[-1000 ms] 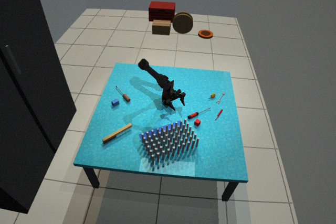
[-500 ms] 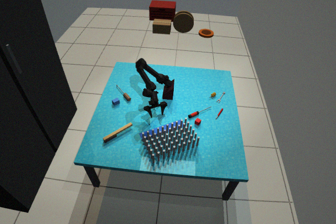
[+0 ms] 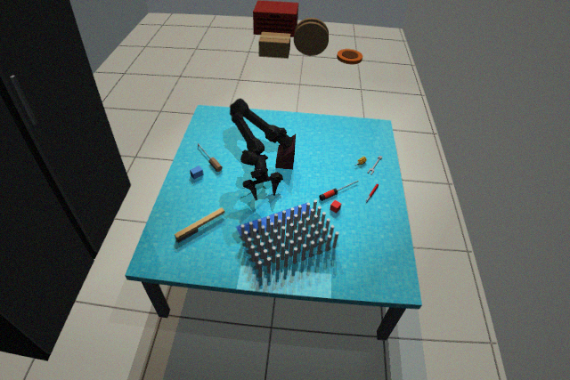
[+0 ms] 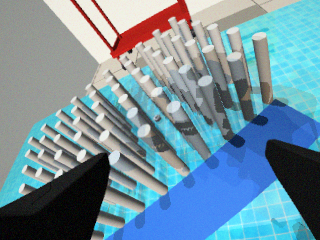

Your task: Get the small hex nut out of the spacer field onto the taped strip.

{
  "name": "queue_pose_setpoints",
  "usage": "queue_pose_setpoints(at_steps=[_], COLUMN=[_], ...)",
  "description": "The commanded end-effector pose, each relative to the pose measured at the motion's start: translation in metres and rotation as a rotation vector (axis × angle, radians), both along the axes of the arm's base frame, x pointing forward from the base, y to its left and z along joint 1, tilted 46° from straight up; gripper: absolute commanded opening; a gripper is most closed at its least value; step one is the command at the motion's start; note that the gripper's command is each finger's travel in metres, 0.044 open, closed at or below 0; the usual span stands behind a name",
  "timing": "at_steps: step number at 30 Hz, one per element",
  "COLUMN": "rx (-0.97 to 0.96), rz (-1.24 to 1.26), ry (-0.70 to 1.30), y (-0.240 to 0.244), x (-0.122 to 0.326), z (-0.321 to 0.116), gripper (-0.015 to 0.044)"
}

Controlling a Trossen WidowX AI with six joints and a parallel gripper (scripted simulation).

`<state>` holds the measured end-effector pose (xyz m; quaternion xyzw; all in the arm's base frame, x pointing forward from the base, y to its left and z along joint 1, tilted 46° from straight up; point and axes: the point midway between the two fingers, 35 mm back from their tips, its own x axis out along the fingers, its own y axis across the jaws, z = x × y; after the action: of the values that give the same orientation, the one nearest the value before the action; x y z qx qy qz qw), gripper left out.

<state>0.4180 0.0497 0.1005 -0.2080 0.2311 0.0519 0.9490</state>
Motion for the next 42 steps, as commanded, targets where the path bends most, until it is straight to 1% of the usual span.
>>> queue_pose_setpoints(at_steps=[1,17,19,24,30,36,42], rx=[0.007,0.007,-0.032,-0.313,-0.649,-0.950,-1.196], rz=[0.001,0.001,-0.017,-0.144,-0.281,-0.386,-0.448], ry=[-0.001,-0.001,0.002,0.065,0.226,0.475,0.806], y=[0.000,0.000,-0.008,-0.068,-0.138,-0.195,-0.231], x=[0.000,0.000,0.000,-0.009,-0.046,-0.108,-0.190], z=[0.000,0.000,0.005,0.039,0.086,0.137,0.189], gripper=[0.0440,0.0440,0.0440,0.0440,0.0440,0.0440,0.0440])
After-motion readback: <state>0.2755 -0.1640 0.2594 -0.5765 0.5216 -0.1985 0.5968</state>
